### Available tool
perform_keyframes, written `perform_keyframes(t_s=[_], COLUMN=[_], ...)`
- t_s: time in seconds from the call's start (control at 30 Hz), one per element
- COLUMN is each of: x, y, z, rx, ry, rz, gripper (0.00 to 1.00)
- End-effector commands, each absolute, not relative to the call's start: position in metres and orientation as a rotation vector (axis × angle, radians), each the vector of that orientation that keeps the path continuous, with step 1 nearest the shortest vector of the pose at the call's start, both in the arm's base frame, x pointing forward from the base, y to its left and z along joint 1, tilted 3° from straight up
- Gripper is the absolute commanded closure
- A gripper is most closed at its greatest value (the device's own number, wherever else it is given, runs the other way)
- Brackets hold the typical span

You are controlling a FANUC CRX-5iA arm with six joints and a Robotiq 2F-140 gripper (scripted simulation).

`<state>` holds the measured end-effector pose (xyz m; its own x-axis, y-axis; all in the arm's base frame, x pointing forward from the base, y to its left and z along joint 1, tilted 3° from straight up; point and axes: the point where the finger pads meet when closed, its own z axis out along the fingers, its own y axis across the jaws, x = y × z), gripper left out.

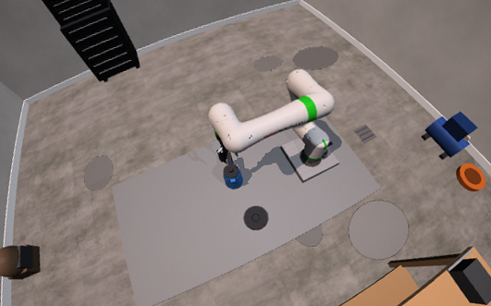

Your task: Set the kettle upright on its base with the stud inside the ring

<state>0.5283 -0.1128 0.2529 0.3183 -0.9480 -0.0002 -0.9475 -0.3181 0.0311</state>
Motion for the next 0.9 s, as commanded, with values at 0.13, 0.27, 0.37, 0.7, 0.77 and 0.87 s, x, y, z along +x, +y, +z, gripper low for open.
perform_keyframes(t_s=[0.13,0.27,0.37,0.7,0.77,0.87], x=[0.532,0.532,0.533,0.533,0.533,0.533], y=[-0.141,-0.149,-0.156,-0.168,-0.168,-0.169], z=[0.248,0.246,0.245,0.243,0.243,0.242], rx=[2.219,2.126,2.047,1.902,1.895,1.881], ry=[-2.170,-2.257,-2.327,-2.442,-2.447,-2.458], rz=[-0.029,-0.029,-0.029,-0.028,-0.028,-0.028], gripper=[0.53,0.53,0.53,0.53,0.53,0.53])
